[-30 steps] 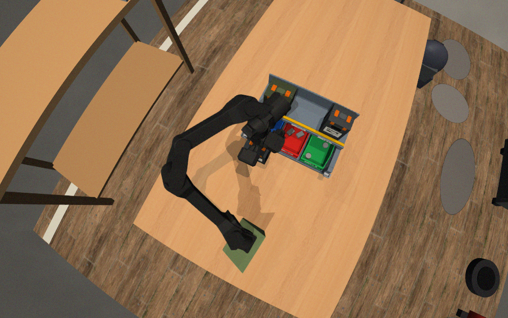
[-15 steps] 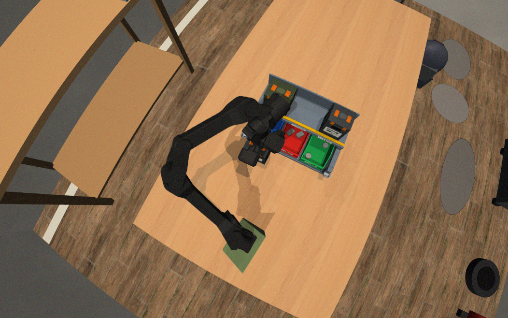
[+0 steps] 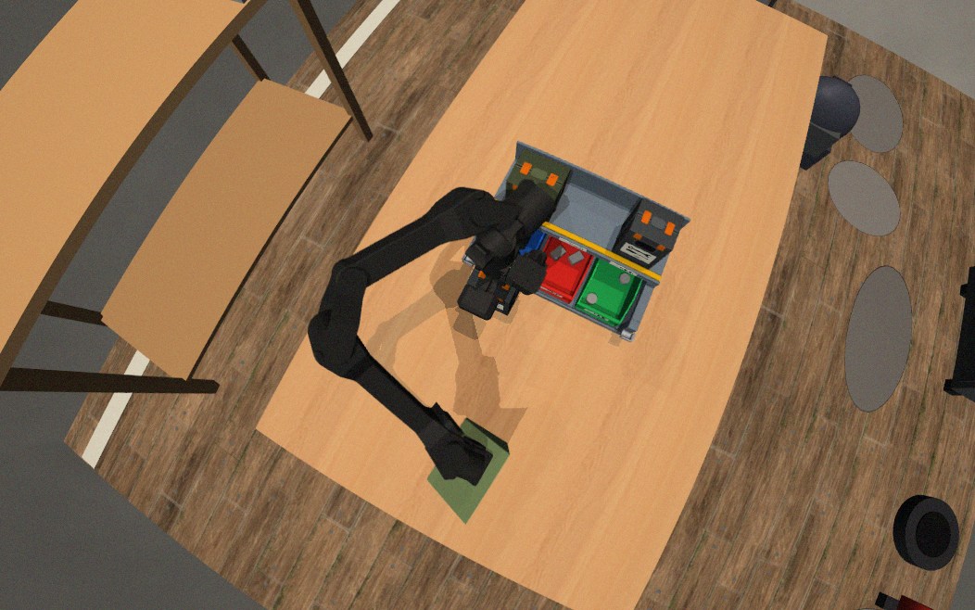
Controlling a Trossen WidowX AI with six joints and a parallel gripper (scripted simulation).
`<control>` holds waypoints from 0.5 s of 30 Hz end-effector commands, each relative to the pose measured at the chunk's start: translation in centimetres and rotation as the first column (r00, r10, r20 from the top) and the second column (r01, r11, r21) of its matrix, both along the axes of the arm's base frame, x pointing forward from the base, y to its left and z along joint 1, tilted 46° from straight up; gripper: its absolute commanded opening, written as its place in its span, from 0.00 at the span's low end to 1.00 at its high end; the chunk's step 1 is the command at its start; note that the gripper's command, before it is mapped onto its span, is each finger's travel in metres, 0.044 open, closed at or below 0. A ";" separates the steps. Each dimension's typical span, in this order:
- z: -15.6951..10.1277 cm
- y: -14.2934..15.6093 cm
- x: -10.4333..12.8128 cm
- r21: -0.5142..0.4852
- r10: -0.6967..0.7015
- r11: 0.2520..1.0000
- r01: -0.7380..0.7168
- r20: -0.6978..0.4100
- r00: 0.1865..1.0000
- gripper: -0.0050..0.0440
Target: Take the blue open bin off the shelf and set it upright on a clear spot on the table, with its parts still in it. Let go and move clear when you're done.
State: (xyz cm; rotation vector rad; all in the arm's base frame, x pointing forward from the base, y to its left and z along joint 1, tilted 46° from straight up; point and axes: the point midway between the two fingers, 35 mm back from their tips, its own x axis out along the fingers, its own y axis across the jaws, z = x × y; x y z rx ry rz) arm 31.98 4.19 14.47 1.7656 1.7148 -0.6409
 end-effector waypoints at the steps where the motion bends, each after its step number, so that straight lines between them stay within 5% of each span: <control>1: -0.1 0.5 -0.1 0.003 -0.002 1.000 0.002 0.001 1.000 1.00; 15: -0.4 0.8 0.0 0.002 -0.001 1.000 0.001 0.003 1.000 1.00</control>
